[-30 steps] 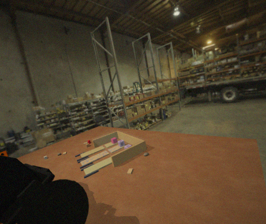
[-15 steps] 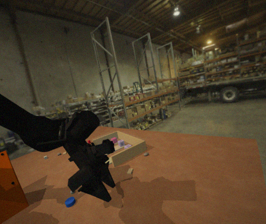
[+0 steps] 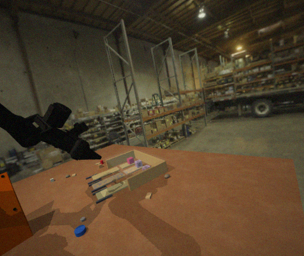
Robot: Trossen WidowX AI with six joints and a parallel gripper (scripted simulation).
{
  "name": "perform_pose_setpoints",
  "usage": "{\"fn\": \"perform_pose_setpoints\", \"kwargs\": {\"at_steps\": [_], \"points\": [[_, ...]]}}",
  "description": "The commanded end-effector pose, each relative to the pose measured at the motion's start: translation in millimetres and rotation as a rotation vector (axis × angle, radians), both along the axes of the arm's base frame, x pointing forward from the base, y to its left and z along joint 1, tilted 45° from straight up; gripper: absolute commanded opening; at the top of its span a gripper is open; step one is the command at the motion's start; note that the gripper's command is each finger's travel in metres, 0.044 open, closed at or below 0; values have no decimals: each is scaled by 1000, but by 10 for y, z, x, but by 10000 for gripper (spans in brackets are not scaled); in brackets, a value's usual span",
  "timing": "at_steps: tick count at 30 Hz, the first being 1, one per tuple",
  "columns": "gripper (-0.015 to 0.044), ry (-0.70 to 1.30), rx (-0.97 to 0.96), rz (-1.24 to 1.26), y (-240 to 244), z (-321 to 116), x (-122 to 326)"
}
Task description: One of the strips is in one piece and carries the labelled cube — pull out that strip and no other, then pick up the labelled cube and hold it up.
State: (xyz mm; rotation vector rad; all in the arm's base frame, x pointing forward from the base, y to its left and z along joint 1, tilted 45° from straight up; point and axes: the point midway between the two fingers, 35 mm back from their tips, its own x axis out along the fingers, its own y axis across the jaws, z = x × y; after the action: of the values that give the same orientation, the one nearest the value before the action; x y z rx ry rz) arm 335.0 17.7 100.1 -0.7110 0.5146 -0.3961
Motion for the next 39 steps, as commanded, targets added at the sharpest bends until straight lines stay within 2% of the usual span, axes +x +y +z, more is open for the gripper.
{"fn": "perform_pose_setpoints", "kwargs": {"at_steps": [1, 5, 20, 27, 35, 39], "points": [[400, 35, 8, 162, 472, -211, -217], [400, 58, 10, 278, 773, -336, -411], [400, 58, 10, 278, 773, -336, -411], [216, 218, 62, 76, 546, -495, -46], [6, 446, 148, -305, -67, -607, 195], [0, 546, 184, -517, -416, -569, 170]]}}
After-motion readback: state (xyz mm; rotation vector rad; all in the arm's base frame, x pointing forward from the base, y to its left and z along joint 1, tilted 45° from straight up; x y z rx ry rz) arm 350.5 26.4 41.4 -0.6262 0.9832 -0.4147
